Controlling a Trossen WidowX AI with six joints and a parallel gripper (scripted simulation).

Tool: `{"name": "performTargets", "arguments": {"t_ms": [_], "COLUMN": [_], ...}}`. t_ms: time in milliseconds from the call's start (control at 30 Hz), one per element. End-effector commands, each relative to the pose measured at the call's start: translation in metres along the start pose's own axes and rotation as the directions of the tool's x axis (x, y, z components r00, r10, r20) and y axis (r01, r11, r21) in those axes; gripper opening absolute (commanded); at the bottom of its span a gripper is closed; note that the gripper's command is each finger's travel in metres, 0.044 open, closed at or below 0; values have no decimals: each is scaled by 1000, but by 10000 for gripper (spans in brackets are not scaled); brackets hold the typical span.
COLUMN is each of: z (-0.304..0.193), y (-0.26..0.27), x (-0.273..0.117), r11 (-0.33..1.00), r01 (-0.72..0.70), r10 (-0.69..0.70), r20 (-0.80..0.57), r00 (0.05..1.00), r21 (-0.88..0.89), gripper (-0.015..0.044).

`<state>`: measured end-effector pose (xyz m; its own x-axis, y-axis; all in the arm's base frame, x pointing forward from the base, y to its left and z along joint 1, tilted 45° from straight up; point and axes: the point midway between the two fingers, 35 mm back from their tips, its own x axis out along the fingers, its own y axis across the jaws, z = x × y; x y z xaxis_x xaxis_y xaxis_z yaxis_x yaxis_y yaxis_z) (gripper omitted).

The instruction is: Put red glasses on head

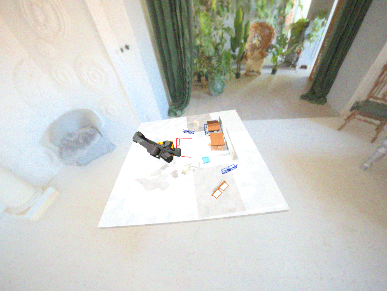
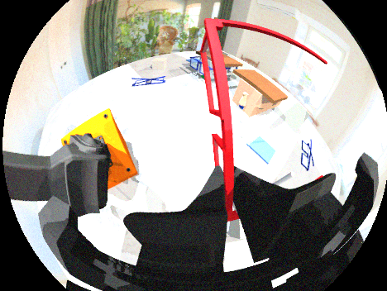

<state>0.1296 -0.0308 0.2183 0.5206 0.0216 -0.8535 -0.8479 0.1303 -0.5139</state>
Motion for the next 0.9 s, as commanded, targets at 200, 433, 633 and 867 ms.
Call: {"name": "performTargets", "arguments": {"t_ms": [200,433,633,867], "z": [8,16,23,33], "y": [7,11,14,16], "x": [-16,-25,-31,-34], "r11": [957,873,770,623], "r01": [142,201,206,150], "r10": [-155,-260,-343,-429], "r20": [-33,-75,-118,-175], "r00": [987,963,932,886], "r21": [-254,-445,-604,-768], "gripper": [0,0,0,0]}}
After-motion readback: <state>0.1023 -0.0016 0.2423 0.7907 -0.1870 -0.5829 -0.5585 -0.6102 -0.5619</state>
